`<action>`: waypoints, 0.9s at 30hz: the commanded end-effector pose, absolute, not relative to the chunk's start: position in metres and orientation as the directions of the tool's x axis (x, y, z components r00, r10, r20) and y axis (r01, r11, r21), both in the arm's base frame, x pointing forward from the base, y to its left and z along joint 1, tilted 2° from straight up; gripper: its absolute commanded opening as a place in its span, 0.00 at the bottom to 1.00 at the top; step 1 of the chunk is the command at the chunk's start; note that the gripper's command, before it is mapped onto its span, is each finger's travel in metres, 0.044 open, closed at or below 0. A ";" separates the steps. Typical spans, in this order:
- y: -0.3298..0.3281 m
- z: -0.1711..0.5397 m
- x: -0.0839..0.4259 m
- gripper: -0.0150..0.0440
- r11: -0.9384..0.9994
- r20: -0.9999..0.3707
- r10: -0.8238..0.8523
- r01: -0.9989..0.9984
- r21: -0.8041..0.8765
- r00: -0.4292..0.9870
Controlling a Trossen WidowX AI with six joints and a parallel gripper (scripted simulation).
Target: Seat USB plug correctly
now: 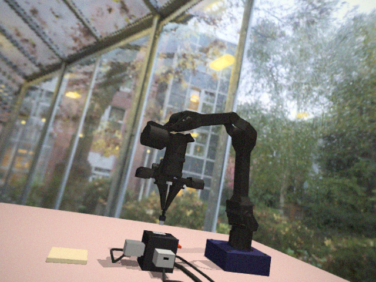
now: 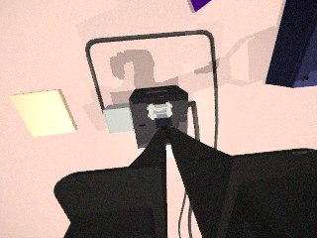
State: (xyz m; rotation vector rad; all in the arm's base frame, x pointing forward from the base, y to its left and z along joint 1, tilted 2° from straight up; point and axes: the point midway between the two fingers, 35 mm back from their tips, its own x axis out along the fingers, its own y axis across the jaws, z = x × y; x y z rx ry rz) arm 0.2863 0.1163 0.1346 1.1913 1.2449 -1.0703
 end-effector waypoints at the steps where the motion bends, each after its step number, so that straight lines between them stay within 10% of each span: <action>1: 0.116 0.134 0.286 0.25 0.102 -0.997 0.048 0.993 0.060 0.055; 27: 0.115 0.131 0.287 0.25 0.107 -0.996 0.065 0.992 0.060 0.053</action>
